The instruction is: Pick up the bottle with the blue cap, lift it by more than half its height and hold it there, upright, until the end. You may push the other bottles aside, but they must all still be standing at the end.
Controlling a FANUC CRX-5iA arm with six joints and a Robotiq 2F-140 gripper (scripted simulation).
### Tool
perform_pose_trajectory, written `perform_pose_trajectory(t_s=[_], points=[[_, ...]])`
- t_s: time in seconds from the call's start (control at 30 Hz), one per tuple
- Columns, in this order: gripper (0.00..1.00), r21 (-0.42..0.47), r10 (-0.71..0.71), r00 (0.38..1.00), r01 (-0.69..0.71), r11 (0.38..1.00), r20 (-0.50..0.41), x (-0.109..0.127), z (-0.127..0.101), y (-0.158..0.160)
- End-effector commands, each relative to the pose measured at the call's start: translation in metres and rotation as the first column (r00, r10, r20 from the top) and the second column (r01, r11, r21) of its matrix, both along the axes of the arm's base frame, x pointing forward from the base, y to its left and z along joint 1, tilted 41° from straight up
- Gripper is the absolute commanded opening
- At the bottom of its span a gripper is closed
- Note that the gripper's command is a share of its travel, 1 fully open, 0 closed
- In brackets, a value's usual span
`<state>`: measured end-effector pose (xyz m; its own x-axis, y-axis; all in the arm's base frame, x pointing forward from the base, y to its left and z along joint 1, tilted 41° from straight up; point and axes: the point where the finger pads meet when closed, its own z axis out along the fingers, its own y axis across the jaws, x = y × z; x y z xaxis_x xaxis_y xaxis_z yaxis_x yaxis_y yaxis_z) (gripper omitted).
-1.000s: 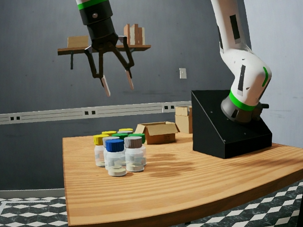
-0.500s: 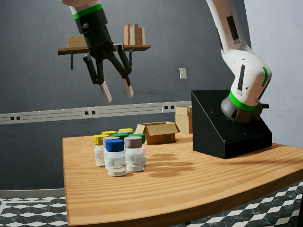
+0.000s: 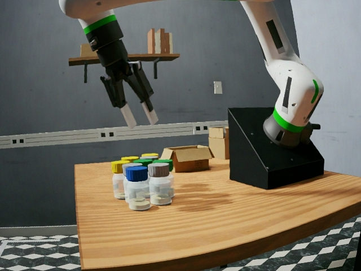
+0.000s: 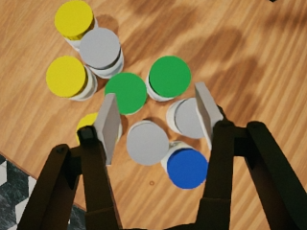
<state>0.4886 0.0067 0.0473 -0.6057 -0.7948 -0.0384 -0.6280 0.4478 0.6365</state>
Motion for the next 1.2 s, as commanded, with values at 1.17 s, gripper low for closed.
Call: perform_pose_trajectory(t_s=[1.17], points=[[0.51, -0.190, -0.424, 0.856, 0.383, 0.904, -0.294, -0.007, -0.047, -0.001]])
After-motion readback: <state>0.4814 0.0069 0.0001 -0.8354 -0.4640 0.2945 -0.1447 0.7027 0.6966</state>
